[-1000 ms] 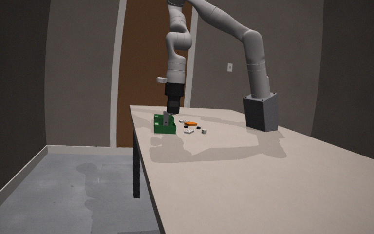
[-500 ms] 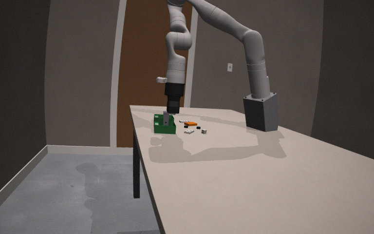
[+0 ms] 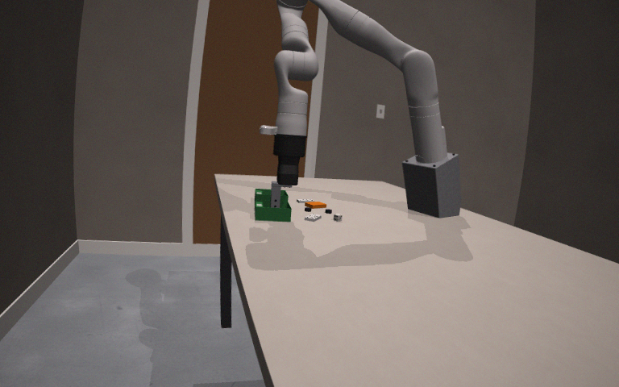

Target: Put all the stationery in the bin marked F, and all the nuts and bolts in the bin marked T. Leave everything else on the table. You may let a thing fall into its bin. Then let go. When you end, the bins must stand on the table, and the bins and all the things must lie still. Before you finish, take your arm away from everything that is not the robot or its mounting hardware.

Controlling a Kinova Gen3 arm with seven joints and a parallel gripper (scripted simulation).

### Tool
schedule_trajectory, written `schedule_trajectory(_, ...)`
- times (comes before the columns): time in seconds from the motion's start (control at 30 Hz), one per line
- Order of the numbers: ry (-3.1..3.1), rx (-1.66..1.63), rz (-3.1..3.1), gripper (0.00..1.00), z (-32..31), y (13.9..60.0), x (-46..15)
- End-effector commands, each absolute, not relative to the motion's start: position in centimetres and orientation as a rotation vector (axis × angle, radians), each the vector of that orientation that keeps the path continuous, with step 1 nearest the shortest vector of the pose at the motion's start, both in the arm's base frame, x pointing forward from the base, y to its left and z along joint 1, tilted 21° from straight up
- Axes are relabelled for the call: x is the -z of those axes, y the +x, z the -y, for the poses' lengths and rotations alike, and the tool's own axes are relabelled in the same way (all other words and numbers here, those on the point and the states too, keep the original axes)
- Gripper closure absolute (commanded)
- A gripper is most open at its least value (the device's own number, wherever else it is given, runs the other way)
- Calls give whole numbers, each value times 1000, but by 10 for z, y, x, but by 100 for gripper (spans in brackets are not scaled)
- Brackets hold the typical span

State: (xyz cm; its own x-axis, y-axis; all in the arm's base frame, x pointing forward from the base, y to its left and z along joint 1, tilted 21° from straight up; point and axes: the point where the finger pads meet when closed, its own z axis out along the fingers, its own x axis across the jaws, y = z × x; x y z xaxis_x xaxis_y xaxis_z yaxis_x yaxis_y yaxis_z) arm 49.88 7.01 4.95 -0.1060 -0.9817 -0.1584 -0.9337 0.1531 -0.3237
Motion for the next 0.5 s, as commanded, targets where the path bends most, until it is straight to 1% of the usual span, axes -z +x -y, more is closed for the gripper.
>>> schedule_trajectory(0.0, -1835, 211, -2104, 69, -68, 499, -55)
schedule_trajectory(0.47, -1835, 211, -2104, 69, -66, 494, -70)
